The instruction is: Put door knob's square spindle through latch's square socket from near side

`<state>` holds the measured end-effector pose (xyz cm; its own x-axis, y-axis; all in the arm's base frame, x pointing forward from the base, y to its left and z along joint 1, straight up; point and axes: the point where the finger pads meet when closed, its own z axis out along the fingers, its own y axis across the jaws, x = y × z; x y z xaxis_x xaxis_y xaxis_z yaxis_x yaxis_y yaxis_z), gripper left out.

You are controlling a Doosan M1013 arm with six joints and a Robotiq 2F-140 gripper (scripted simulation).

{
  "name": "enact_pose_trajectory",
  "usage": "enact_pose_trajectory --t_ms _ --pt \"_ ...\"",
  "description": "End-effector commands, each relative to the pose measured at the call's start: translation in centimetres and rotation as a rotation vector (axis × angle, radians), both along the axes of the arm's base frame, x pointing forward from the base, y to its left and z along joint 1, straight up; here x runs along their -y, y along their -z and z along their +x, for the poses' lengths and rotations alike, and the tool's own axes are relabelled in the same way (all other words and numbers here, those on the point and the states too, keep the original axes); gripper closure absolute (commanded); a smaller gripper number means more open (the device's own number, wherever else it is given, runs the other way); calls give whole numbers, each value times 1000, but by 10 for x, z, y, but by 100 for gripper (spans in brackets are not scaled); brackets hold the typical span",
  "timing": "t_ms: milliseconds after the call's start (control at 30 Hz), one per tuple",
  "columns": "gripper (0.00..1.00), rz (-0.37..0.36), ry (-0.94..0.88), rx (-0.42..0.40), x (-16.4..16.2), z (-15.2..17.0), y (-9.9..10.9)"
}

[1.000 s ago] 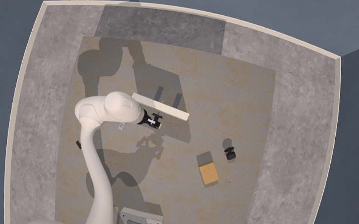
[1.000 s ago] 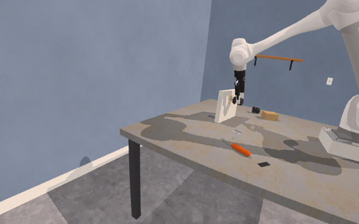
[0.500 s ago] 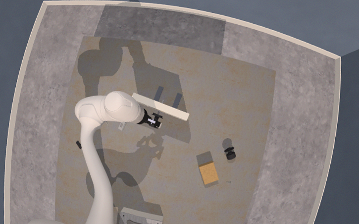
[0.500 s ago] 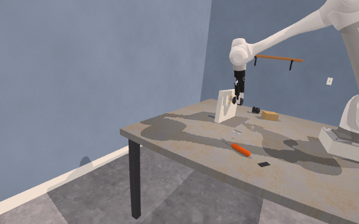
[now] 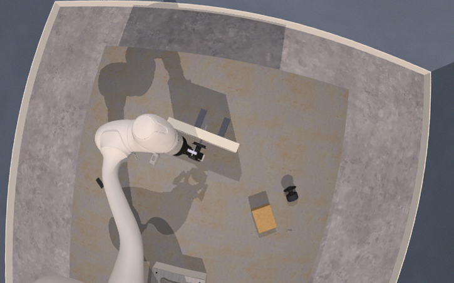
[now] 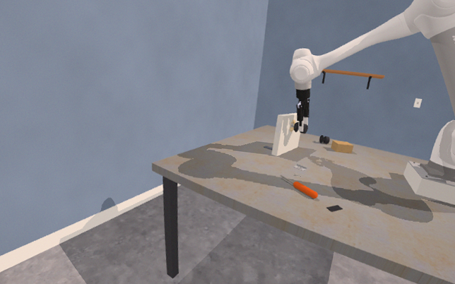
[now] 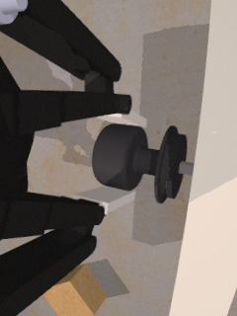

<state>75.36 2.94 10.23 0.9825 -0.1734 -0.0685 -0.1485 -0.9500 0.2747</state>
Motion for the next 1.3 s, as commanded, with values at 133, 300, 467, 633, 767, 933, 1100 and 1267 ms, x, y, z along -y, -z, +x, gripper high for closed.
enact_pose_trajectory --t_ms 133,300,467,633,767,933,1100,1267 --pt "58 0 0 0 0 0 0" --pt "58 0 0 0 0 2 0" --pt "58 0 0 0 1 5 0" --pt "58 0 0 0 1 5 0" --pt "58 0 0 0 1 5 0" --pt "58 0 0 0 1 5 0" --pt "58 0 0 0 1 6 0" --pt "58 0 0 0 1 8 0"
